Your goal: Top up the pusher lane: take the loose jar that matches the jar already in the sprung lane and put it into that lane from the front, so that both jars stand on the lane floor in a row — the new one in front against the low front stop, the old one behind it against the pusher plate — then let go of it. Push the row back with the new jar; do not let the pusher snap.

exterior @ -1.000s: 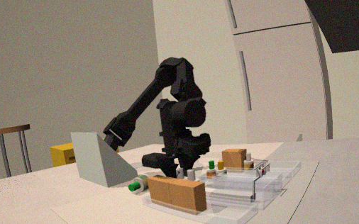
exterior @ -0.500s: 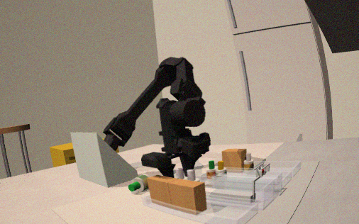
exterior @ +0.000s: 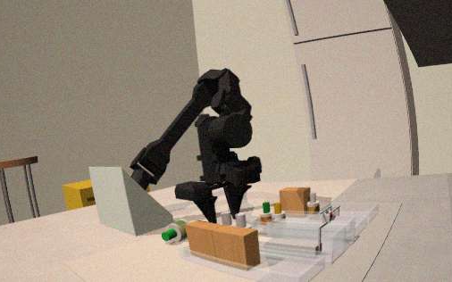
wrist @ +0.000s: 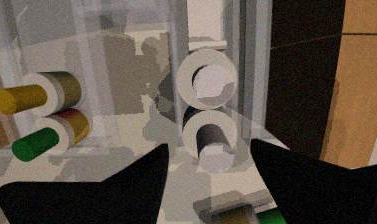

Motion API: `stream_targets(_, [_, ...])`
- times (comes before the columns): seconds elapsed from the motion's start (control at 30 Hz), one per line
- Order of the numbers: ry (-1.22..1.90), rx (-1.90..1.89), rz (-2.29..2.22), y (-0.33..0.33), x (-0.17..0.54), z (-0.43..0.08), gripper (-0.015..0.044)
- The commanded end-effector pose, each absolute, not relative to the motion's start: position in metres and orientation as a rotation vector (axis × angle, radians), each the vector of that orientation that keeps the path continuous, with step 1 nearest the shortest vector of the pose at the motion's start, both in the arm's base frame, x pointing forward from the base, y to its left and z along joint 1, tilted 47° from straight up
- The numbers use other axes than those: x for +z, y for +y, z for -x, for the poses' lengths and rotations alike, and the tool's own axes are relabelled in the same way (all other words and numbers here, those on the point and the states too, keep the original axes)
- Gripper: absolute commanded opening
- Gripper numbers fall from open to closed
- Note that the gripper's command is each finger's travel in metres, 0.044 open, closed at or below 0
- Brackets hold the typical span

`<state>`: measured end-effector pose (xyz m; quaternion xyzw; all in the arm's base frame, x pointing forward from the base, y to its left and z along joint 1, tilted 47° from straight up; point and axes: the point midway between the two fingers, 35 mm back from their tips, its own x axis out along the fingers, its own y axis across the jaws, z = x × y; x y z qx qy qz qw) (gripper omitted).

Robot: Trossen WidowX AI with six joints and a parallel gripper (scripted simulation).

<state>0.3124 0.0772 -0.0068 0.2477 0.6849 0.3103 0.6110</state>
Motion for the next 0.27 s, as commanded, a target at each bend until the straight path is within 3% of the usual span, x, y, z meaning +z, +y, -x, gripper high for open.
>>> stream_targets(0.0, [1.586,0.716,-0.569,0.075,-0.007,-0.299,0.0283])
stream_targets(0.23, [1.587,0.716,-0.569,0.071,-0.005,-0.275,0.0283])
